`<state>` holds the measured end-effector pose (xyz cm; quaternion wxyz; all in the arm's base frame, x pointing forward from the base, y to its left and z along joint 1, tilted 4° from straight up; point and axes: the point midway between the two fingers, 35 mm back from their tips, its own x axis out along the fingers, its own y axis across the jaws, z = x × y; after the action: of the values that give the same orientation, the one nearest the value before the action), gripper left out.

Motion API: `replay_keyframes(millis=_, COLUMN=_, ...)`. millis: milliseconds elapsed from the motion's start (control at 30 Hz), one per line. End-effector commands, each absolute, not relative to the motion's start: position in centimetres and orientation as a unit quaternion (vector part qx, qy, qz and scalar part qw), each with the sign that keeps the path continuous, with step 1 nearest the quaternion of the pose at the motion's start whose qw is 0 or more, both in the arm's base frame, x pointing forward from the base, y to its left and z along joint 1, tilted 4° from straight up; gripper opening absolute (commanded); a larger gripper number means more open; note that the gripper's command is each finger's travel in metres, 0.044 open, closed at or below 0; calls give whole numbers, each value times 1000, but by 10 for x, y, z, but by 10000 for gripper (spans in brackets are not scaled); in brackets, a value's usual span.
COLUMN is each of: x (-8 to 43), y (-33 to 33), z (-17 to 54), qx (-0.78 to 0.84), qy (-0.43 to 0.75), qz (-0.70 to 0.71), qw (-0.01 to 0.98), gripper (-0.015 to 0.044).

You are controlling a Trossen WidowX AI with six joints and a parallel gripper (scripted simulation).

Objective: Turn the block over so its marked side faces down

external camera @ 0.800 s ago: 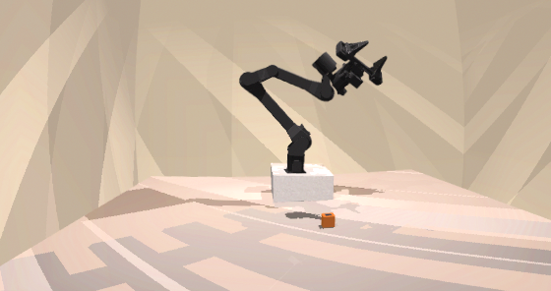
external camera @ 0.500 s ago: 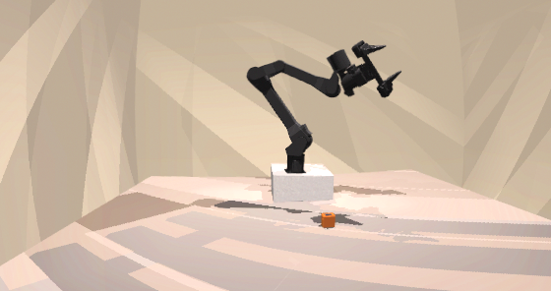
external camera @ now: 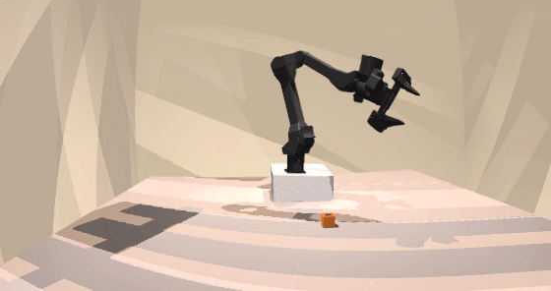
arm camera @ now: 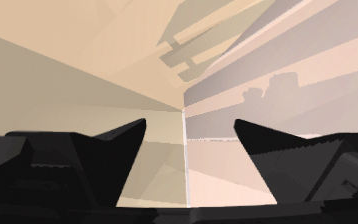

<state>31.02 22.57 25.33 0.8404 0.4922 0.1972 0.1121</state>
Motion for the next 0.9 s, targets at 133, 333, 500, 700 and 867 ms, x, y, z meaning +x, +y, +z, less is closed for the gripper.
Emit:
replay_keyframes(millis=133, x=362, y=150, z=166, qx=283, qy=340, qz=-17, qw=897, gripper=440)
replay_keyframes(millis=333, x=361, y=83, z=108, qx=129, qy=501, qz=-51, qw=854, gripper=440)
replay_keyframes(millis=500, x=341, y=37, z=78, qx=65, qy=618, qz=-36, qw=783, gripper=440)
replay_keyframes(millis=700, x=331, y=17, z=68, qx=49, qy=675, qz=-13, qw=736, gripper=440)
replay_keyframes(millis=867, x=332, y=17, z=68, qx=49, qy=675, qz=-13, qw=736, gripper=440)
